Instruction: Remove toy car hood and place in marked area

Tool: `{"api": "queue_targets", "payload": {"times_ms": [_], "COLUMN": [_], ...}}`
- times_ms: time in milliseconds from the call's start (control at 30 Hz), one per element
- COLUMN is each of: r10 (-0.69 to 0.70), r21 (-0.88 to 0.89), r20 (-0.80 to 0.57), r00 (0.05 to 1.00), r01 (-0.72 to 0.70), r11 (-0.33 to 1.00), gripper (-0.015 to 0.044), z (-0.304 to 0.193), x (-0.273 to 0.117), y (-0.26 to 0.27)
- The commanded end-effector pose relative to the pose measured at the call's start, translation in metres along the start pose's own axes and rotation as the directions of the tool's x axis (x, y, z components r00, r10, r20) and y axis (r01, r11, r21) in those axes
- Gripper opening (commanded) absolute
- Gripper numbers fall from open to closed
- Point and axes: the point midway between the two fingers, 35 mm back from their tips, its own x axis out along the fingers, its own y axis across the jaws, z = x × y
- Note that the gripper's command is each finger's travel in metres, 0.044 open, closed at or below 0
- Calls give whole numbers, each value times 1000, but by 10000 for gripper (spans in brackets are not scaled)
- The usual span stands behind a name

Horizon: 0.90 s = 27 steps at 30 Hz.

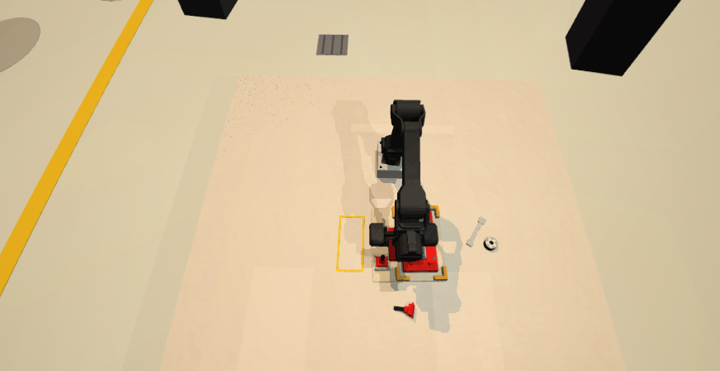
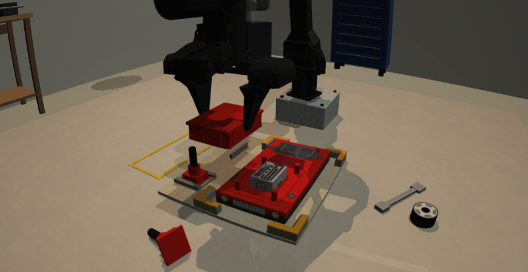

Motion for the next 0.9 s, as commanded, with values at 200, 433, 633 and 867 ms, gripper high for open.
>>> {"api": "queue_targets", "payload": {"times_ms": [200, 433, 633, 867], "r10": [1, -1, -2, -3], "r21": [-5, -5, -6, -6], "r20": [-6, -6, -6, -5], "r00": [1000, 1000, 1000, 1000], "r01": [-1, 1, 2, 3], "r11": [1000, 1000, 1000, 1000], "gripper": [0, 0, 0, 0], "z": [-4, -8, -12, -18], "x": [0, -1, -2, -3], "y": [-28, -50, -68, -89]}}
